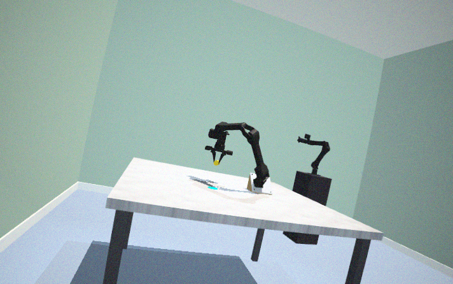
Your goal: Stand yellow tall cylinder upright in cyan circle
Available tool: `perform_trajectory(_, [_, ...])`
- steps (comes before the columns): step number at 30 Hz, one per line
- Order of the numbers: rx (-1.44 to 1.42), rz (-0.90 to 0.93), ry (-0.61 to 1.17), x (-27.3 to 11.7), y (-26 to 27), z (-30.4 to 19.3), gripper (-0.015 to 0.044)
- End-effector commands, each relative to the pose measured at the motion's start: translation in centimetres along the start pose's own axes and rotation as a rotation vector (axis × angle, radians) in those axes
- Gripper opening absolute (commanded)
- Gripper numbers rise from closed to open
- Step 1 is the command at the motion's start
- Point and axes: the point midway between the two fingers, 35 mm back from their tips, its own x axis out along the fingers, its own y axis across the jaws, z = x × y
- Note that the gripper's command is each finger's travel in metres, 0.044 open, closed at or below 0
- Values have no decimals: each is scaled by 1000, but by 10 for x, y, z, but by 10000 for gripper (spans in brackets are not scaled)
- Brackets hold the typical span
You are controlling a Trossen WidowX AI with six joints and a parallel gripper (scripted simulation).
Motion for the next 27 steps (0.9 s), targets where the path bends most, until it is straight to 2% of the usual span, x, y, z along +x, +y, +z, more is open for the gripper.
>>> perform_trajectory(1, [75,-6,0,-3,-2,12,105])
perform_trajectory(27, [473,-21,5,-11,-3,75,105])
